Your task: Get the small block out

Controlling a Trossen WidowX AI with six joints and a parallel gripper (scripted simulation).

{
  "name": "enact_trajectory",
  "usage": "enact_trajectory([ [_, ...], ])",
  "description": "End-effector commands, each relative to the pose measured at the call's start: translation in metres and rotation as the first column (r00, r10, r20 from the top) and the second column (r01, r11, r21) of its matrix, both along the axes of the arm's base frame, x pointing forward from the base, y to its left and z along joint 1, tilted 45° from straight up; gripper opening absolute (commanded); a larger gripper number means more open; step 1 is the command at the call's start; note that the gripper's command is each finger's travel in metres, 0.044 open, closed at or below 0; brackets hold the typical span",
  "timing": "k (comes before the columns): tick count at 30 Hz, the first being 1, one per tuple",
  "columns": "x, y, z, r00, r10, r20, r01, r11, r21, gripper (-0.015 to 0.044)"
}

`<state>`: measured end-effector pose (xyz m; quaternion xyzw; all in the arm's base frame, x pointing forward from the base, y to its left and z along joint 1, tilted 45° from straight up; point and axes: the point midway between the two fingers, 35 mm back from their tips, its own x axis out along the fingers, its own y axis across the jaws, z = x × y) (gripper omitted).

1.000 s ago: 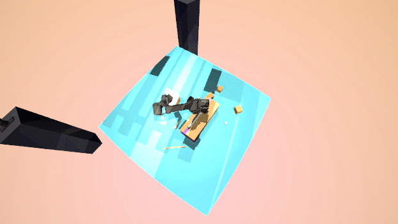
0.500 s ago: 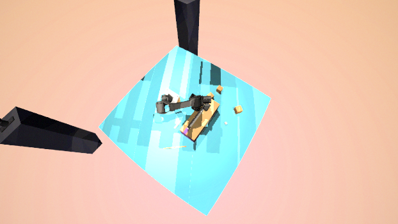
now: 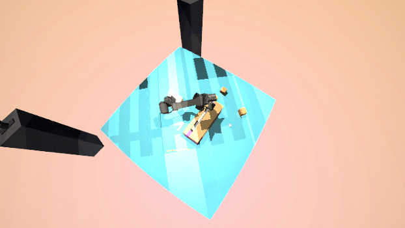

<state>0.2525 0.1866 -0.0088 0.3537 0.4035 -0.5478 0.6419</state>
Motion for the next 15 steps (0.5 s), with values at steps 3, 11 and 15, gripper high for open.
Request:
enact_trajectory([
  [3, -0.004, 0.019, 0.020, 1.000, 0.004, 0.004, -0.004, 1.000, 0.008, 0.0400],
  [11, -0.005, 0.015, 0.017, 1.000, 0.006, 0.001, -0.006, 1.000, 0.000, 0.0400],
  [15, -0.008, 0.028, 0.015, 0.963, 0.259, -0.072, -0.259, 0.966, 0.007, 0.0295],
])
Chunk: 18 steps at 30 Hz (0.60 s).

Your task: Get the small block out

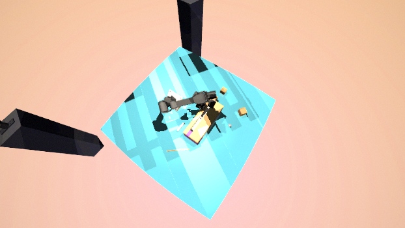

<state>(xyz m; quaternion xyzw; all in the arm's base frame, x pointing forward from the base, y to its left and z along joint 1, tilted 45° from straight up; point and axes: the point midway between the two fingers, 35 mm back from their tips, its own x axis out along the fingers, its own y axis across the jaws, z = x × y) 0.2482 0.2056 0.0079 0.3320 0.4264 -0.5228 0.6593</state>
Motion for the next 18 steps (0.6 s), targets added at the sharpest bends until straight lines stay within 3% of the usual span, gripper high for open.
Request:
enact_trajectory([
  [1, -0.005, 0.010, -0.003, 0.958, 0.272, -0.091, -0.275, 0.961, -0.017, 0.0285],
  [5, -0.010, 0.013, -0.006, 0.753, 0.602, -0.266, -0.631, 0.775, -0.030, 0.0285],
  [9, -0.014, 0.015, -0.009, 0.416, 0.797, -0.439, -0.881, 0.473, 0.025, 0.0285],
  [13, -0.019, 0.017, -0.011, 0.045, 0.821, -0.569, -0.980, 0.147, 0.135, 0.0285],
  [18, -0.023, 0.019, -0.013, -0.203, 0.750, -0.630, -0.970, -0.066, 0.233, 0.0285],
])
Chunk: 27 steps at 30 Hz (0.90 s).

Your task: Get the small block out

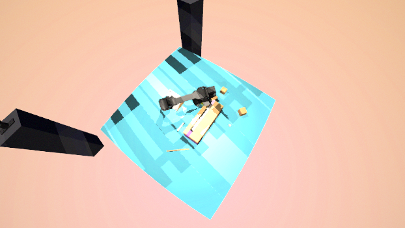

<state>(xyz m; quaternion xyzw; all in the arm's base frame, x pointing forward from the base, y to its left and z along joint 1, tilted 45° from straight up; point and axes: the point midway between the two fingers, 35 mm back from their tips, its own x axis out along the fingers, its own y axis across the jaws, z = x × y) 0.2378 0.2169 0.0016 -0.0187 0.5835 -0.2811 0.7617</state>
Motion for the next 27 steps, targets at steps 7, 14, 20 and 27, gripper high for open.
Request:
enact_trajectory([
  [7, -0.016, 0.011, -0.009, 0.357, 0.750, -0.557, -0.911, 0.412, -0.030, 0.0285],
  [14, -0.020, 0.013, -0.011, 0.029, 0.724, -0.689, -0.989, 0.120, 0.085, 0.0285],
  [20, -0.023, 0.016, -0.013, -0.244, 0.605, -0.758, -0.969, -0.114, 0.221, 0.0285],
  [27, -0.026, 0.019, -0.015, -0.515, 0.379, -0.769, -0.851, -0.330, 0.408, 0.0285],
])
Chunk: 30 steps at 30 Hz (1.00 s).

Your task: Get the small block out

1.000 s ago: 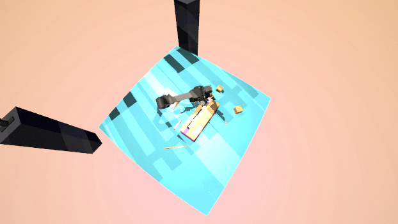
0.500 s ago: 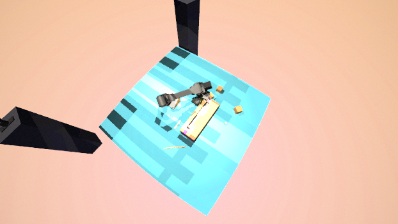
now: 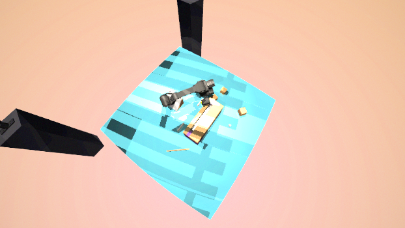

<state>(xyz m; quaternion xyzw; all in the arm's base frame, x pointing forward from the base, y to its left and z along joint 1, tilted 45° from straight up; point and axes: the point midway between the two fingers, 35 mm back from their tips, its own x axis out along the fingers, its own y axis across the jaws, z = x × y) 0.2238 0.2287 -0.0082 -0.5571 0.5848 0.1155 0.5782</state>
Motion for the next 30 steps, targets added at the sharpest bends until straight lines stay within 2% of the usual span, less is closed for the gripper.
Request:
enact_trajectory([
  [1, -0.013, 0.007, -0.005, 0.645, 0.587, -0.489, -0.733, 0.657, -0.178, 0.0285],
  [7, -0.016, 0.010, -0.007, 0.414, 0.635, -0.652, -0.889, 0.436, -0.140, 0.0285],
  [13, -0.019, 0.012, -0.008, 0.164, 0.595, -0.787, -0.979, 0.198, -0.053, 0.0285],
  [24, -0.024, 0.017, -0.010, -0.263, 0.322, -0.910, -0.959, -0.188, 0.210, 0.0285],
  [28, -0.026, 0.018, -0.011, -0.387, 0.183, -0.904, -0.900, -0.287, 0.327, 0.0285],
  [30, -0.026, 0.018, -0.011, -0.394, 0.173, -0.903, -0.896, -0.292, 0.335, 0.0285],
])
